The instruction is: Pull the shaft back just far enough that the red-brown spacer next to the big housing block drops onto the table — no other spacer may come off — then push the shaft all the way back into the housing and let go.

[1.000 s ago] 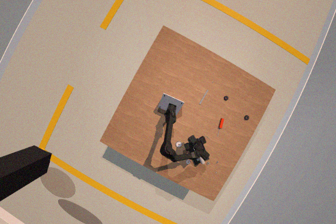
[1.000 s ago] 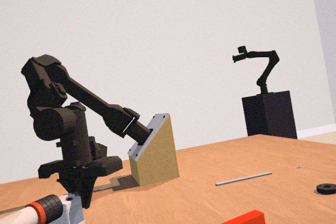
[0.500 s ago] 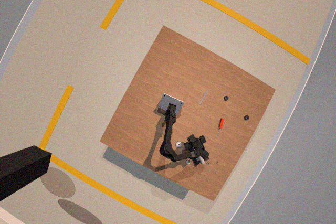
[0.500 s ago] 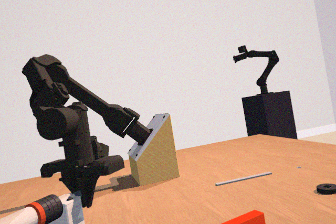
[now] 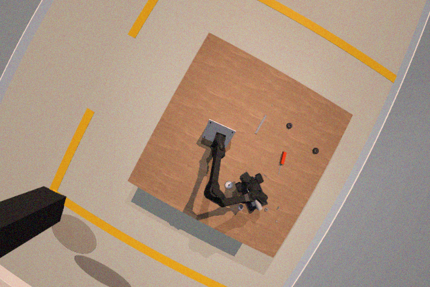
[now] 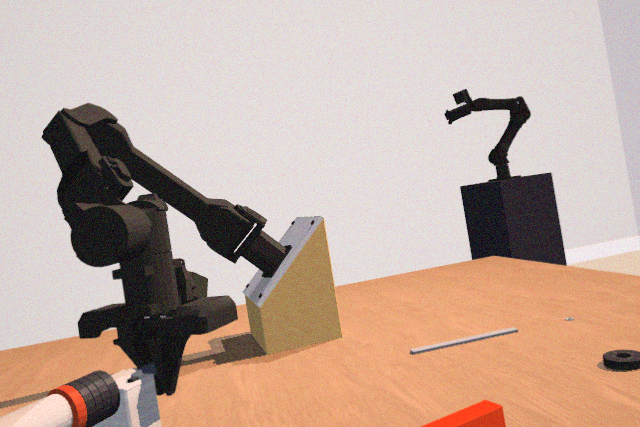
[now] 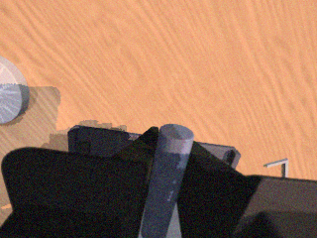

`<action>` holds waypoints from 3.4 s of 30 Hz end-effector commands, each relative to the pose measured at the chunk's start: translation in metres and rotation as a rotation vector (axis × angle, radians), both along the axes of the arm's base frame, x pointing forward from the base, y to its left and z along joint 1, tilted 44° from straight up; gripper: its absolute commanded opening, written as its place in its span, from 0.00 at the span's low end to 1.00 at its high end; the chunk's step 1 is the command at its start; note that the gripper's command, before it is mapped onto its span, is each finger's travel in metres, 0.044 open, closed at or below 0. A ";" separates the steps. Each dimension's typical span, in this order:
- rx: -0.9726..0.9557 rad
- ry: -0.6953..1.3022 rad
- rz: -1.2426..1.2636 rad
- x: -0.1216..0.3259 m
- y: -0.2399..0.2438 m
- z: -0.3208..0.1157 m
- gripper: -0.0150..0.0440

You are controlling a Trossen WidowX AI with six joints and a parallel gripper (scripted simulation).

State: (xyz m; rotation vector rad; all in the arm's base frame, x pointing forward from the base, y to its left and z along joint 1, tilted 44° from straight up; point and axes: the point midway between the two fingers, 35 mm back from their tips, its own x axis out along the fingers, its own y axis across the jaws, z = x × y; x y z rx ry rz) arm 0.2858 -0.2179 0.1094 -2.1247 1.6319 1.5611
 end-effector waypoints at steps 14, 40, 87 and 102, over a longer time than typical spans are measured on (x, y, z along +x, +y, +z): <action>0.003 -0.001 -0.002 -0.002 0.002 -0.002 0.25; 0.003 -0.001 -0.002 -0.003 0.003 -0.003 0.25; 0.003 -0.001 -0.002 -0.006 0.006 -0.005 0.25; 0.003 -0.001 -0.002 -0.007 0.007 -0.006 0.25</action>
